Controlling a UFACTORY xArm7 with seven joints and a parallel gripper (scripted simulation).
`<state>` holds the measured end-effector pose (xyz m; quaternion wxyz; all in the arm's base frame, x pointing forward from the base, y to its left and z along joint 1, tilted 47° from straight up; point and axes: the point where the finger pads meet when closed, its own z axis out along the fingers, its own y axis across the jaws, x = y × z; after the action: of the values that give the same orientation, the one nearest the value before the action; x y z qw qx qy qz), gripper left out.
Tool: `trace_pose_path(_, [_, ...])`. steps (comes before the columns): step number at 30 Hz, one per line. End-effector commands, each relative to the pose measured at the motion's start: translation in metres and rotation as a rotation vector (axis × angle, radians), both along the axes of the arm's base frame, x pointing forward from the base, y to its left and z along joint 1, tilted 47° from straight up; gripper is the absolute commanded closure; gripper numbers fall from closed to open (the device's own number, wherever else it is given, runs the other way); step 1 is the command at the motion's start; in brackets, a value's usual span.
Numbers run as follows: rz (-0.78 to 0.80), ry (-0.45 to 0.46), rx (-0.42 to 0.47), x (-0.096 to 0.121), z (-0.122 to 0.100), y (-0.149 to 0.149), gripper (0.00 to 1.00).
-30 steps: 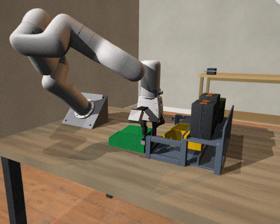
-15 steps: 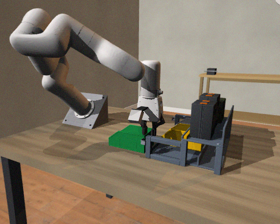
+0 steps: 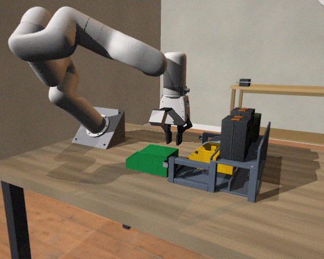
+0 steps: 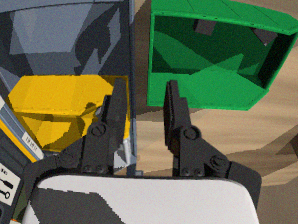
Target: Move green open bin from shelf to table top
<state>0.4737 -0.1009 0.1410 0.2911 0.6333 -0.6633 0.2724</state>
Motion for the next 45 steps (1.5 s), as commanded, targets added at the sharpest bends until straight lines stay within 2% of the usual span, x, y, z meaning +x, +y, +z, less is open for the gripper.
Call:
trace_pose_path(1, [-0.007,0.004,-0.004,-0.001,0.004,0.001,0.67])
trace_pose_path(8, [-0.007,0.004,-0.004,-0.001,0.004,0.001,0.67])
trace_pose_path(13, [-0.007,0.004,-0.004,0.0,0.02,0.02,0.67])
trace_pose_path(45, [-0.007,0.004,-0.003,0.0,0.012,0.011,0.67])
